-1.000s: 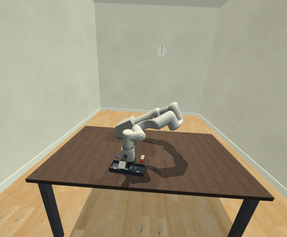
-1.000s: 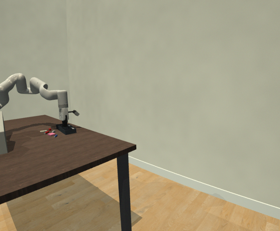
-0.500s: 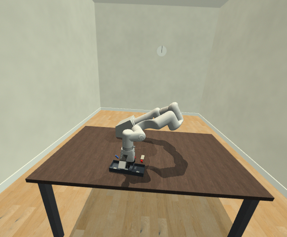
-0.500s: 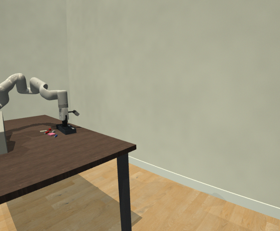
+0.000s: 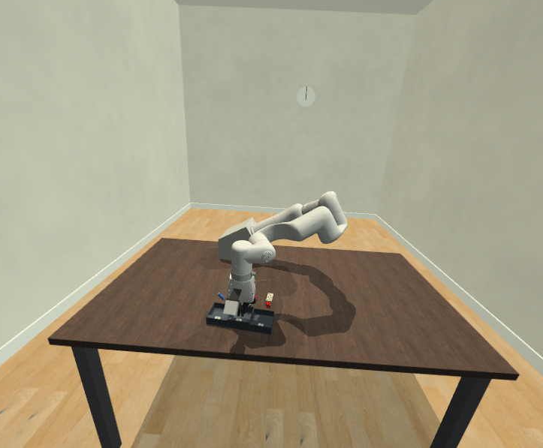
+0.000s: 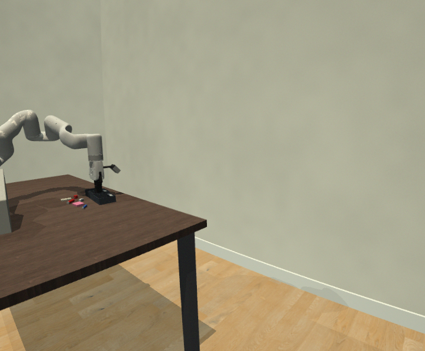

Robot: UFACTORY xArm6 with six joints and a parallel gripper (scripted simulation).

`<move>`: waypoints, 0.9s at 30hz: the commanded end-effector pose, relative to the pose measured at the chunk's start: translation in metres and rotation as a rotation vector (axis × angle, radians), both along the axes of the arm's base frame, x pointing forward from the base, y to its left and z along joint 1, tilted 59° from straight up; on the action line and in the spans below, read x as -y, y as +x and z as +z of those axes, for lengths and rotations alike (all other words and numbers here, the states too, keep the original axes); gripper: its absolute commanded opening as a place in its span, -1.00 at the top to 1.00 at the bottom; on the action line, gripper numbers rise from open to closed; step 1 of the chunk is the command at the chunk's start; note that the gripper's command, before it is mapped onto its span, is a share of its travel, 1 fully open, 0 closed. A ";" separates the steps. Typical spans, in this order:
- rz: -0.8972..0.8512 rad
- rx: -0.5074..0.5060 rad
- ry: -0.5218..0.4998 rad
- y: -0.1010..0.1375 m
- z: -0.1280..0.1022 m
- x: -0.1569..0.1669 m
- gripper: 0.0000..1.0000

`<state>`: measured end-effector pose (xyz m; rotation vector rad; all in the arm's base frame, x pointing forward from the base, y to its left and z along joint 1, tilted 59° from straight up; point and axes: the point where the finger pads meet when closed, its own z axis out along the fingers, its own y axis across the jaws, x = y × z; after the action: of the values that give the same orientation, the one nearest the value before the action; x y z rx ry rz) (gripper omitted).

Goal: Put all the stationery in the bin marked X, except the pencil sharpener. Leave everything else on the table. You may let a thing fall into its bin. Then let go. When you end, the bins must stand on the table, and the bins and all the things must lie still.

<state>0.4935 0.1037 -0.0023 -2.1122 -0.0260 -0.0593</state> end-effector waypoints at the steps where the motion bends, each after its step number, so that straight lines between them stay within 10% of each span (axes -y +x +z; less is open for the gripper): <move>1: -0.002 0.002 -0.001 0.001 0.003 0.004 0.85; 27: -0.002 0.002 -0.001 0.002 0.054 0.012 0.85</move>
<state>0.4934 0.0842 0.0344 -2.1112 -0.0270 -0.0587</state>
